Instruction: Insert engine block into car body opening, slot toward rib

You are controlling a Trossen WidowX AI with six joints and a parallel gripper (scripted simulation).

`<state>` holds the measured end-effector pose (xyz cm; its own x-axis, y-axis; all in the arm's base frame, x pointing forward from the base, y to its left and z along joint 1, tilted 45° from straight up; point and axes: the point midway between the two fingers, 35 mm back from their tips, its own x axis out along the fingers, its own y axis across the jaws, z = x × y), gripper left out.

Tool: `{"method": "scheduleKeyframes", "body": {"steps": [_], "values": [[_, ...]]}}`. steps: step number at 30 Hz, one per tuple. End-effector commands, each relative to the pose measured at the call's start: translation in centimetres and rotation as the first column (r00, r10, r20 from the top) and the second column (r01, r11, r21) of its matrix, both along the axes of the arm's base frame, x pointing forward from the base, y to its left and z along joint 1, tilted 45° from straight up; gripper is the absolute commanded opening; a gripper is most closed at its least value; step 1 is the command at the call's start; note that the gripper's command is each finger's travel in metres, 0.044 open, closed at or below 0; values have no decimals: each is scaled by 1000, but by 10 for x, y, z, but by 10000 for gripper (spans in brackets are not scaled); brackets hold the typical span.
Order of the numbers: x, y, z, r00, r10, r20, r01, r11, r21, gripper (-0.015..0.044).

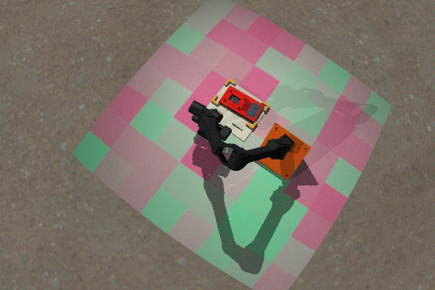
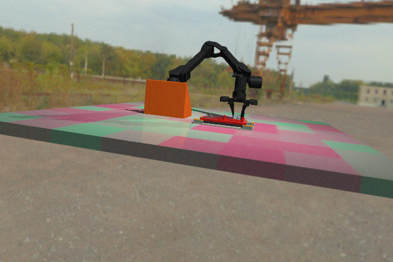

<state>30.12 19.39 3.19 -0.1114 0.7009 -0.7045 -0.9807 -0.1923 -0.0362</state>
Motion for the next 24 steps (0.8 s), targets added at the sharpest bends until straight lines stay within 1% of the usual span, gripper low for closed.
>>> {"method": "scheduleKeyframes", "body": {"steps": [1,3,6,24], "values": [[0,0,-1,1000,-3,-2,3,1000,-1,92],[0,0,-1,1000,-3,-2,3,1000,-1,78],[1,-1,1,1000,-3,-2,3,1000,-2,0],[10,-39,39,1000,-3,0,3,1000,-12,0]]}}
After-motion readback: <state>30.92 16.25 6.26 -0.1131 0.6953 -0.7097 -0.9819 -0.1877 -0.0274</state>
